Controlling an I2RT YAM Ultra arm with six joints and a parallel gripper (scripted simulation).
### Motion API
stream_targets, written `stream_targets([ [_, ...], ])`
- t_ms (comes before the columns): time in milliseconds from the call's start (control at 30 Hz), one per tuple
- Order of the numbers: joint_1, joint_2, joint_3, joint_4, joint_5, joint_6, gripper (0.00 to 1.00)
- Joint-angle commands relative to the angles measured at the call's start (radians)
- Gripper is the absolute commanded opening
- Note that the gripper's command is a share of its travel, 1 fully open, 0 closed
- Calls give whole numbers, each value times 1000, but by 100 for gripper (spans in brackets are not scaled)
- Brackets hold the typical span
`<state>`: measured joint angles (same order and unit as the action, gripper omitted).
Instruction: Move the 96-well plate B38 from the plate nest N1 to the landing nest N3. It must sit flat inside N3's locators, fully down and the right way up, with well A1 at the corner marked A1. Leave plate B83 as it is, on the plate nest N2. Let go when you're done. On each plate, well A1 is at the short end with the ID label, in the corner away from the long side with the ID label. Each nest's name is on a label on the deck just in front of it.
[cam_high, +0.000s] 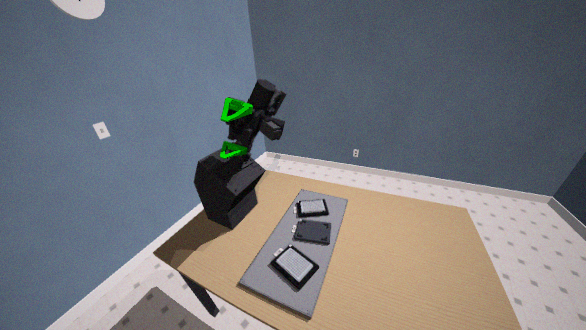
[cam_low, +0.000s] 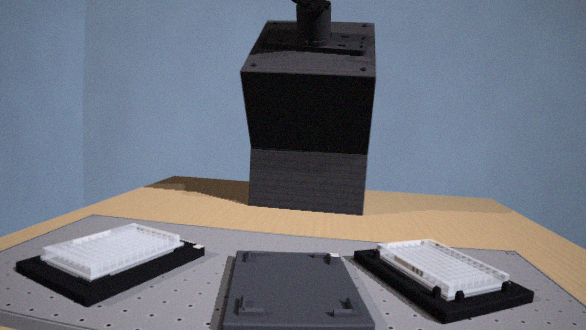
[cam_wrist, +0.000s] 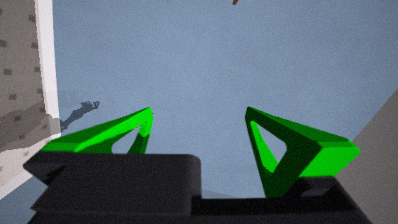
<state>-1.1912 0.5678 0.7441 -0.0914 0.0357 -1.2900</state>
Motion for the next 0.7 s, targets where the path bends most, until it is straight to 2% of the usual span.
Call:
stream_targets([
  [0,0,0,4,4,1,0,100],
  [533,0,0,4,4,1,0,100],
  [633,-2,50,40,-31,-58,65,100],
  [667,11,65,43,-29,-56,76,100],
])
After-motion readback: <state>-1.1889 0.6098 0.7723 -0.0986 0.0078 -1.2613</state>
